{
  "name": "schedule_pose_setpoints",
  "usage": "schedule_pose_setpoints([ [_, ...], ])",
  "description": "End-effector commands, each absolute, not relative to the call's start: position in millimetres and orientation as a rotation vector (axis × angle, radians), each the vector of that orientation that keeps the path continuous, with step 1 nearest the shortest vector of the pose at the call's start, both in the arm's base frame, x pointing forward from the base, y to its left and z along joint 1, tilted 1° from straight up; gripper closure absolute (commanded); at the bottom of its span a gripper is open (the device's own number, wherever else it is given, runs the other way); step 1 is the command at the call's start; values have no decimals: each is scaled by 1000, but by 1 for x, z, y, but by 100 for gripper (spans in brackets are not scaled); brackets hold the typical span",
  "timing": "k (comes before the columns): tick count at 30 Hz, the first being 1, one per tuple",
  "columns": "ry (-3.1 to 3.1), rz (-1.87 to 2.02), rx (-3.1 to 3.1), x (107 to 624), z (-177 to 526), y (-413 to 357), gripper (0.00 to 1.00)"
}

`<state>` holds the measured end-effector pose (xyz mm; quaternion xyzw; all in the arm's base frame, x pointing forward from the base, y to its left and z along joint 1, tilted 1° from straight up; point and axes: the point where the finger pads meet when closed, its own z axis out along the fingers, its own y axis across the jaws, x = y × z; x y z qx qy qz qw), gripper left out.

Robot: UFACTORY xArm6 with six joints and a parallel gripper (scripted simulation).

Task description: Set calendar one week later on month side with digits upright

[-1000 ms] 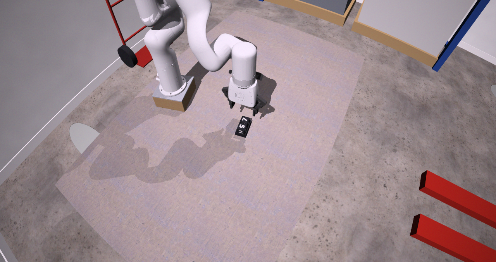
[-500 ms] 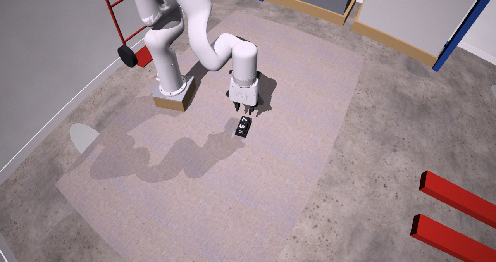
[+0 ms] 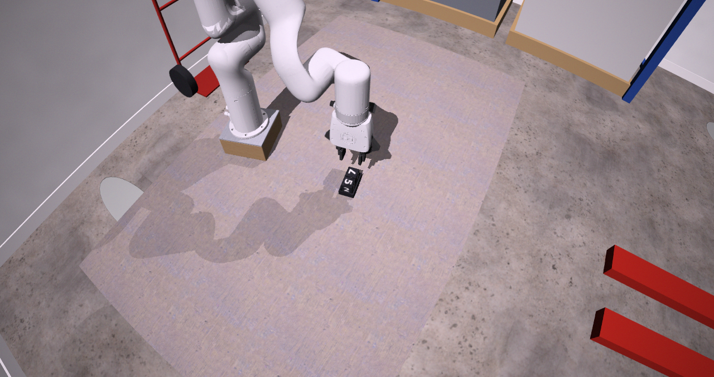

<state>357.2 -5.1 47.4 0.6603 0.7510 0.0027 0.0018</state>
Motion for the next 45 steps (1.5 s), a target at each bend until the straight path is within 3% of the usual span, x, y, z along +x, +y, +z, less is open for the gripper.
schedule_pose_setpoints([
  [1,2355,12,2070,359,48,-5,51],
  [45,2355,13,2070,359,19,-5,51],
])
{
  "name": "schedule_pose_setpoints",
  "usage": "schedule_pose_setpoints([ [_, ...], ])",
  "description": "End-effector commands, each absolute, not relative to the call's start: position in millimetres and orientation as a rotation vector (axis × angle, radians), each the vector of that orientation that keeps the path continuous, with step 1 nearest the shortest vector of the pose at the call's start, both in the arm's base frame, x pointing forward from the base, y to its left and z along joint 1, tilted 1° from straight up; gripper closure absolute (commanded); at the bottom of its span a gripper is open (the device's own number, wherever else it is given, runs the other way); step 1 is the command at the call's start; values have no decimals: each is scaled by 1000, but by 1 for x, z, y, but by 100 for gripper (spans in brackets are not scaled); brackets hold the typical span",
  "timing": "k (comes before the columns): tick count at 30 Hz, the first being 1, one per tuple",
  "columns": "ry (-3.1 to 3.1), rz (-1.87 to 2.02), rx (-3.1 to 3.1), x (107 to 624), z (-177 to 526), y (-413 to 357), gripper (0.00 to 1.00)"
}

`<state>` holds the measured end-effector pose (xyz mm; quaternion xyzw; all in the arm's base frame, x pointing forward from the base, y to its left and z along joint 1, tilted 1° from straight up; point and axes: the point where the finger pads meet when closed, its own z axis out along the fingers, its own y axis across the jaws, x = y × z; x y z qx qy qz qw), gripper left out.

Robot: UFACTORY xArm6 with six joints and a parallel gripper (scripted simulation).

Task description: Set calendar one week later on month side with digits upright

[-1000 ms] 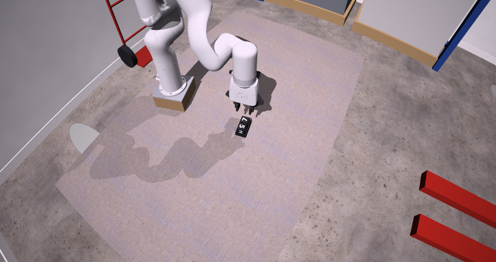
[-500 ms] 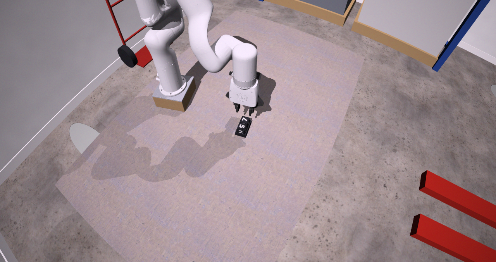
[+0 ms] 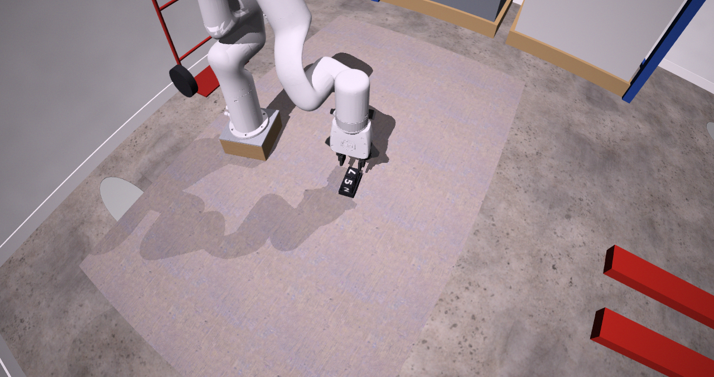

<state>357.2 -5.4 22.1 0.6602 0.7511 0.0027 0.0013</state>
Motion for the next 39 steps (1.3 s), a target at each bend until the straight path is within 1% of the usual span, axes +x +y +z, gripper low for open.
schedule_pose_setpoints([
  [1,2355,13,2070,359,17,-5,51],
  [13,2355,13,2070,359,2,-6,51],
  [39,2355,13,2070,359,-4,-6,51],
])
